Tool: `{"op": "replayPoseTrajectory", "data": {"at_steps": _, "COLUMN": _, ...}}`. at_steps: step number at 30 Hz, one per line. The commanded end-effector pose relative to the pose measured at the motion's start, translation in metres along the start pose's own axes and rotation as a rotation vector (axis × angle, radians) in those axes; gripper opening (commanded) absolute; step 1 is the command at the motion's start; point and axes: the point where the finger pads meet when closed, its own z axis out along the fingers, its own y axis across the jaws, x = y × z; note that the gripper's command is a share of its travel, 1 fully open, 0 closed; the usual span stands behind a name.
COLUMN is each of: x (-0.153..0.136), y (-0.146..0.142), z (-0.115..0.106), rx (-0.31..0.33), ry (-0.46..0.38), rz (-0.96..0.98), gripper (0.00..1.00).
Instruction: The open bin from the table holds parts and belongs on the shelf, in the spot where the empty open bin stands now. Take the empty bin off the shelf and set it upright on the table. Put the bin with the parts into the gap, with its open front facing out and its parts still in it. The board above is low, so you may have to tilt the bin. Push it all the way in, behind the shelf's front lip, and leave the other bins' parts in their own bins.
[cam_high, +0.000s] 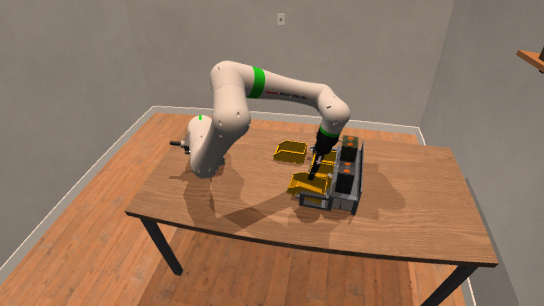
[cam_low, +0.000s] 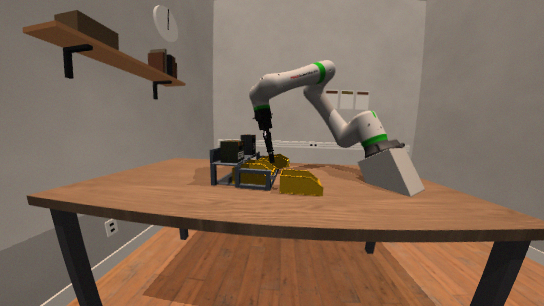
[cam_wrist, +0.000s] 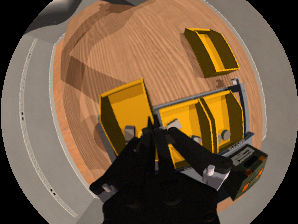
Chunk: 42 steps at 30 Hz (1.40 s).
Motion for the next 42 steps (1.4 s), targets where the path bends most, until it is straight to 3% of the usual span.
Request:
{"op": "replayPoseTrajectory", "data": {"at_steps": 1, "x": 0.000, "y": 0.000, "z": -0.001, "rx": 0.000, "ry": -0.002, "rz": 0.000, "gripper": 0.10}}
{"op": "replayPoseTrajectory", "data": {"at_steps": 42, "x": -0.013, "y": 0.000, "z": -0.002, "rx": 0.000, "ry": -0.030, "rz": 0.000, "gripper": 0.10}}
